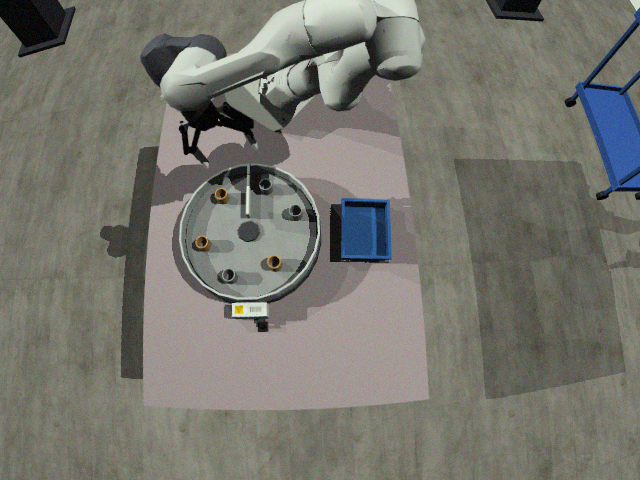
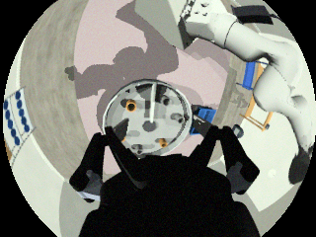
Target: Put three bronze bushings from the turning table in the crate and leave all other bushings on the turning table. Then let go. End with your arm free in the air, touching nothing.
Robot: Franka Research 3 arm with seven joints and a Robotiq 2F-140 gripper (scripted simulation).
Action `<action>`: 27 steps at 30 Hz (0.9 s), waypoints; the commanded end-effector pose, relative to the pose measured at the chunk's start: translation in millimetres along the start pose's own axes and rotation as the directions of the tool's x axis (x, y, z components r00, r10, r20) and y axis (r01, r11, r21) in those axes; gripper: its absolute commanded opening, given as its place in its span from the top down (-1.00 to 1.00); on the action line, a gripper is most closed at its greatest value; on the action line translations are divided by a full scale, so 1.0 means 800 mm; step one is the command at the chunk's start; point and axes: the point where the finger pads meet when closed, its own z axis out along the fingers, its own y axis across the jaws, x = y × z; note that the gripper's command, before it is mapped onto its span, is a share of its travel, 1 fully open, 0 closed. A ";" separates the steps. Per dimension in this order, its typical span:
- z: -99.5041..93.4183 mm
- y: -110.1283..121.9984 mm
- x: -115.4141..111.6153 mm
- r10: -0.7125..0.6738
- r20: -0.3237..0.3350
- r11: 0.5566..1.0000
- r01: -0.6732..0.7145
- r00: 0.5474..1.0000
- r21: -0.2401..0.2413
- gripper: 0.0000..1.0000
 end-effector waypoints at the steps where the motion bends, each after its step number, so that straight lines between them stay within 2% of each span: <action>1: 0.008 -0.002 -0.002 0.133 -0.037 0.989 -0.131 0.990 0.066 -1.00; 6: 0.039 0.030 -0.017 0.143 -0.131 0.980 -0.122 0.981 0.158 -1.00; 13: 0.067 0.057 -0.017 0.161 -0.209 0.956 -0.101 0.965 0.274 -1.00; 16: 0.069 0.059 -0.016 0.164 -0.216 0.953 -0.098 0.963 0.288 -1.00; 27: 0.069 0.059 -0.016 0.164 -0.216 0.953 -0.098 0.963 0.288 -1.00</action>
